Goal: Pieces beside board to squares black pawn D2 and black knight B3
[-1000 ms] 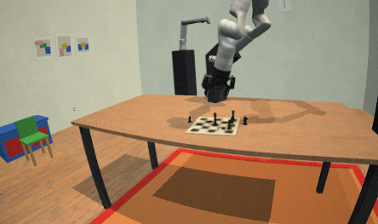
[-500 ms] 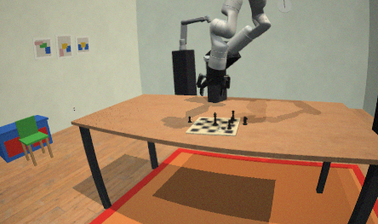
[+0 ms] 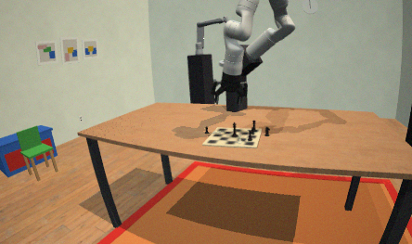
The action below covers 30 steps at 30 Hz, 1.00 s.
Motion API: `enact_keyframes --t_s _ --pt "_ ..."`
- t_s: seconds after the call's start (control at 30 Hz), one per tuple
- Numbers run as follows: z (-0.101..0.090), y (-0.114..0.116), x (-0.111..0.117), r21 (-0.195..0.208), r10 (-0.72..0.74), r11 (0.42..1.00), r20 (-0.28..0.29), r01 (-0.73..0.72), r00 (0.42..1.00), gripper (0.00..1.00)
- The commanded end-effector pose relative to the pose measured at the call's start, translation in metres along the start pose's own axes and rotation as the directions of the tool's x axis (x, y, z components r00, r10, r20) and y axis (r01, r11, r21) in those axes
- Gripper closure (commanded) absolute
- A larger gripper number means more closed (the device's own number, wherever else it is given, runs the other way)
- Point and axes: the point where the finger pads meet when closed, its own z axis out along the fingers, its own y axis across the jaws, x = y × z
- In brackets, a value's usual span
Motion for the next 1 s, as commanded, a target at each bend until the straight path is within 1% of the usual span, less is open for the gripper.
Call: enact_keyframes --t_s 0.0,0.3,0.33,0.63,0.67,0.97 --pt "0.002 -0.010 0.007 -0.017 0.051 0.999 0.020 -0.050 0.999 0.00" --pt "0.002 -0.010 0.007 -0.017 0.051 0.999 0.020 -0.050 0.999 0.00" --pt "0.005 -0.018 0.013 -0.036 0.098 0.995 0.039 -0.096 0.994 0.00" --pt "0.005 -0.018 0.013 -0.036 0.098 0.995 0.039 -0.096 0.994 0.00" --pt "0.007 -0.026 0.018 -0.054 0.143 0.989 0.057 -0.140 0.988 0.00" --pt "0.007 -0.026 0.018 -0.054 0.143 0.989 0.057 -0.140 0.988 0.00"
